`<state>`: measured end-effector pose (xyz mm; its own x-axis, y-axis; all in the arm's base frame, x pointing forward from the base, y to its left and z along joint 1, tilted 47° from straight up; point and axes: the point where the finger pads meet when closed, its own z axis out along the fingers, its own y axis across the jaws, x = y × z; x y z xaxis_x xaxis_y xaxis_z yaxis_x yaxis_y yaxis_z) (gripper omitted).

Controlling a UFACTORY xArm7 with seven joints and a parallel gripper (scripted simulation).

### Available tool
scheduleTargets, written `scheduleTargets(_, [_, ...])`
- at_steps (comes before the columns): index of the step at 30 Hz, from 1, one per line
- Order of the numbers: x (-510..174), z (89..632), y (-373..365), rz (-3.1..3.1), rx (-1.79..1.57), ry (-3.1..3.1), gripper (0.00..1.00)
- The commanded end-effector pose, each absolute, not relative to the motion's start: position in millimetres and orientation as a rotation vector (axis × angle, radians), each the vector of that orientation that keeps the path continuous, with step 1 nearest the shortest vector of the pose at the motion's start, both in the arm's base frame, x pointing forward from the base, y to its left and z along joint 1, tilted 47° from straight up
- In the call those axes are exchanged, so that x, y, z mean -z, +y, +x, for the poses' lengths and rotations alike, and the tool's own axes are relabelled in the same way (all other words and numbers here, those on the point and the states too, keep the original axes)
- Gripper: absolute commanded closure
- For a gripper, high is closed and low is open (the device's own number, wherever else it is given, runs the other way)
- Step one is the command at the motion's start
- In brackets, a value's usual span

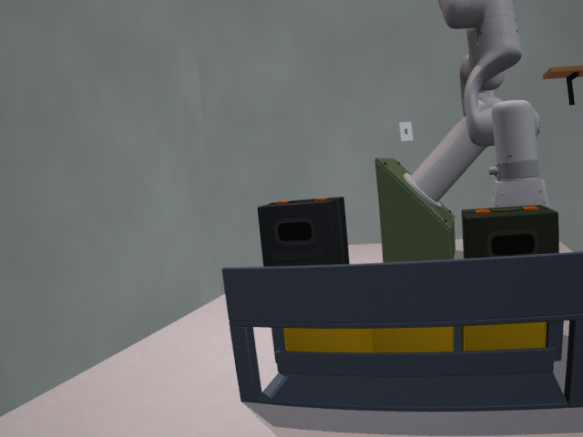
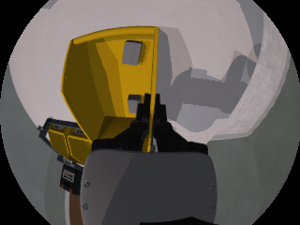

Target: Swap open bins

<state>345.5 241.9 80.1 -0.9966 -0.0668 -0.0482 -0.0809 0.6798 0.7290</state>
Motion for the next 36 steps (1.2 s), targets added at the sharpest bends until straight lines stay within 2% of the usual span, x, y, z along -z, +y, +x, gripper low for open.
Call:
scheduleTargets(1, [-79.6,346.9,242.1,-0.123,-1.242,2.861,1.00])
scheduleTargets(11, [-79.6,346.9,242.1,-0.123,-1.242,2.861,1.00])
scheduleTargets(12, [-79.6,346.9,242.1,-0.123,-1.242,2.861,0.74])
scheduleTargets(36, [-79.6,346.9,242.1,-0.123,-1.242,2.861,0.74])
